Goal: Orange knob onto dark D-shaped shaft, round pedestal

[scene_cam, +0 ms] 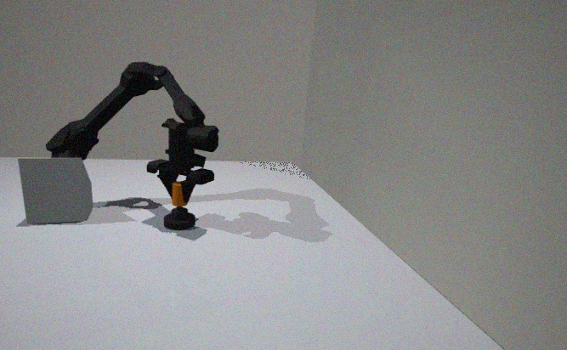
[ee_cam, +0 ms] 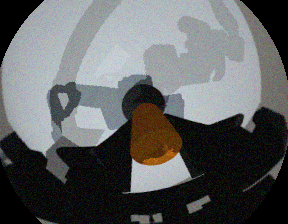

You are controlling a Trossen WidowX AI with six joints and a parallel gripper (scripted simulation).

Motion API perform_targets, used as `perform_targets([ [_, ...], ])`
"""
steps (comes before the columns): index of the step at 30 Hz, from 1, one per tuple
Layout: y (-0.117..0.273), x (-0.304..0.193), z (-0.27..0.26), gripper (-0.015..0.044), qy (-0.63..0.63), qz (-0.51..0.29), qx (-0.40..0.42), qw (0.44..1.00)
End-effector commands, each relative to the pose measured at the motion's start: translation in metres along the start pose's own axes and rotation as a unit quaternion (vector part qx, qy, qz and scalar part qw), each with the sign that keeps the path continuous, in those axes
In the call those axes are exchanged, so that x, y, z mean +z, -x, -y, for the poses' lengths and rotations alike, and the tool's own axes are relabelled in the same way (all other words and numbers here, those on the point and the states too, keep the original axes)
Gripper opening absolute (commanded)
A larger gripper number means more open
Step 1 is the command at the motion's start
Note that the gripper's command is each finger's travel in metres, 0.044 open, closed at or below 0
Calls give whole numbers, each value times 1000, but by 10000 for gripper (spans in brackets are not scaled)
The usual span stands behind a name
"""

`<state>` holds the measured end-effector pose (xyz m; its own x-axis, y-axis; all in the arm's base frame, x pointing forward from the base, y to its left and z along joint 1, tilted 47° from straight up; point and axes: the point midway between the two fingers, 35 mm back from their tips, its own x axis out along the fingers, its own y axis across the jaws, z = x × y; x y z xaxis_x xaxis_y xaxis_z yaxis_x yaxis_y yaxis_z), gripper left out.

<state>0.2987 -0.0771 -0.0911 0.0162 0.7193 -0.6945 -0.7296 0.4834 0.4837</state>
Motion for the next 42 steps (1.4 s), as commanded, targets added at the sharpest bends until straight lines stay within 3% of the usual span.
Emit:
perform_targets([
  [1, 0, 2, 3, 0, 7, 0, -4, 1000],
  [15, 3, 1, 3, 0, 12, 0, -4, 1000],
  [22, 3, 1, 0, 0, 111, 0, -4, 994],
  [42, -1, -1, -2, 0, 111, 0, -4, 994],
])
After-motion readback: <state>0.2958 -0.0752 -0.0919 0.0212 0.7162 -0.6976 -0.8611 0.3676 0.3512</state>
